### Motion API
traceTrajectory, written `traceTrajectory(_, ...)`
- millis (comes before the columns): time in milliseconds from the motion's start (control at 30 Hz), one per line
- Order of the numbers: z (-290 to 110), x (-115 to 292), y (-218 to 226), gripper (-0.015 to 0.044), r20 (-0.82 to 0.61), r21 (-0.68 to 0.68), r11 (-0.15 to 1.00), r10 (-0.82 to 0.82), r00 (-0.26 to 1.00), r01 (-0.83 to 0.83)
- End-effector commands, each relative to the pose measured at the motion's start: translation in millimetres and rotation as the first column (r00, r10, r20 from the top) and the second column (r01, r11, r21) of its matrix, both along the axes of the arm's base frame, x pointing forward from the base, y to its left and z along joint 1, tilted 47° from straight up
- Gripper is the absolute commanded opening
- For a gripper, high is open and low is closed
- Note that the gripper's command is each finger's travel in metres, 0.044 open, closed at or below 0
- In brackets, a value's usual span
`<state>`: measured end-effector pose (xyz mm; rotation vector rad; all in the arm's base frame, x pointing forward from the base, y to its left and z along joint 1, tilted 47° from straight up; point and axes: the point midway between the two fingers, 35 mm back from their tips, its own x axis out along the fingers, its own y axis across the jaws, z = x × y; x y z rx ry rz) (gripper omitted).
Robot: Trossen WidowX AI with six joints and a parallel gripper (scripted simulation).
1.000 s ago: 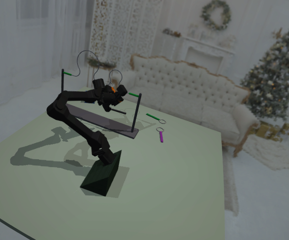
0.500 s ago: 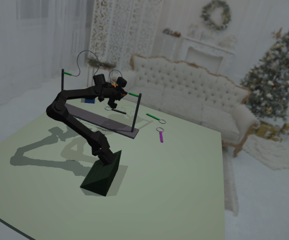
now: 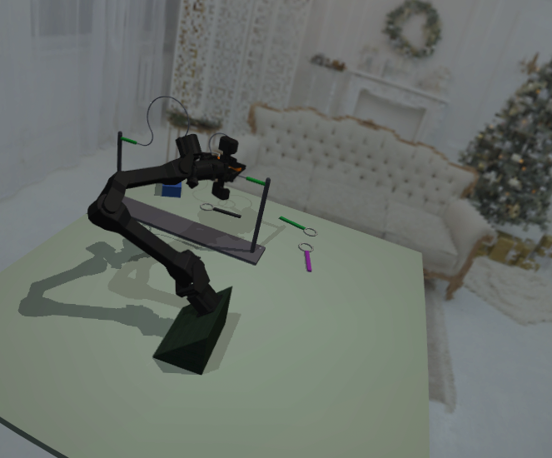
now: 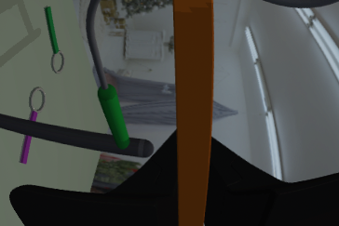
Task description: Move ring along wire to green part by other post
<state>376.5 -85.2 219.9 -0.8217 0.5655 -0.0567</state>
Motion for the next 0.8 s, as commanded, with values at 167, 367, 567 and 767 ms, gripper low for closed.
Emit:
traceTrajectory(167, 19, 1, -13, -0.0150, 0.014, -0.111, 0.994, -0.001, 1.000, 0.003)
traceTrajectory(367, 27, 1, -17, -0.0150, 0.015, -0.159, 0.987, 0.002, 1.000, 0.001)
traceTrajectory(567, 34, 1, -21, -0.0150, 0.016, -0.191, 0.982, 0.004, 1.000, -0.001)
traceTrajectory(767, 39, 2, -23, -0.0150, 0.016, -0.190, 0.982, 0.004, 1.000, -0.001)
